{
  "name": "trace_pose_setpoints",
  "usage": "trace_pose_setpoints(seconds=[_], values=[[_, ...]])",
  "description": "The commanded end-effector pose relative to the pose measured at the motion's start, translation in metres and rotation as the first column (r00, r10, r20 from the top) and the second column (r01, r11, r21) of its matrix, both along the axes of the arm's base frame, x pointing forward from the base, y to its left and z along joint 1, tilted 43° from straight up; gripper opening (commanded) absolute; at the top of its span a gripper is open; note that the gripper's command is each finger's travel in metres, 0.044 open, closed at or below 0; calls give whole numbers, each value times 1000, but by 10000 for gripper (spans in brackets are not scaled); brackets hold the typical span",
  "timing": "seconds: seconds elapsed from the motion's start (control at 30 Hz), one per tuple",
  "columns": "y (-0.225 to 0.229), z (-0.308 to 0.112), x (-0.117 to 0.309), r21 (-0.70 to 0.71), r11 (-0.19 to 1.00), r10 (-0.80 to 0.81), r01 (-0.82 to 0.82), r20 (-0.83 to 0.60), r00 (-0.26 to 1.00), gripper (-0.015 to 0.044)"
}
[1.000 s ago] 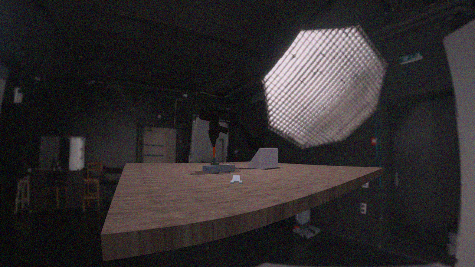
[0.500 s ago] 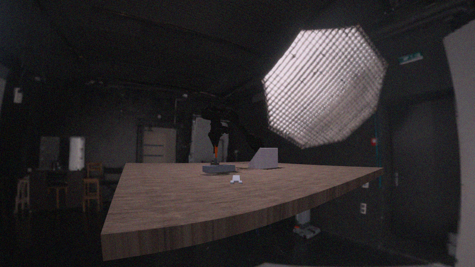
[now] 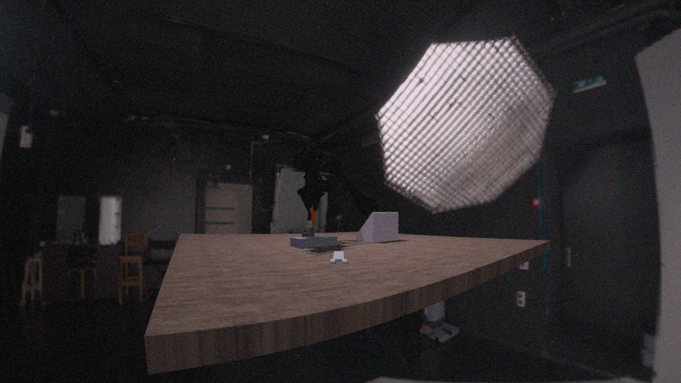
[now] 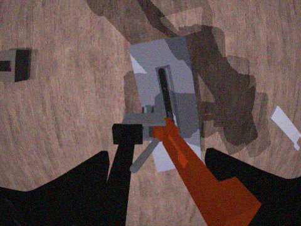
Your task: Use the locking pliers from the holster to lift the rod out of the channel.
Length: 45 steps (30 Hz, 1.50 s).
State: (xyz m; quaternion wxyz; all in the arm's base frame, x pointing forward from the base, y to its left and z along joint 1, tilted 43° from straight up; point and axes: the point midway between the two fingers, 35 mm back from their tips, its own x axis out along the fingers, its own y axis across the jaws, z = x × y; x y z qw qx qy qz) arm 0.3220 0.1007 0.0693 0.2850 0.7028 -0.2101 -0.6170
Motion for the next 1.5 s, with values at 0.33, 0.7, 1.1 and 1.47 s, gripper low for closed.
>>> trace_pose_setpoints(seconds=[0.33,0.7,1.1,1.47], values=[[24,-19,-4,-19,989,144,-147,-118,983,318],[26,-20,-2,-32,988,148,-153,-124,981,318],[28,-18,1,-37,988,147,-153,-124,981,318],[28,-18,1,-37,988,147,-153,-124,981,318]])
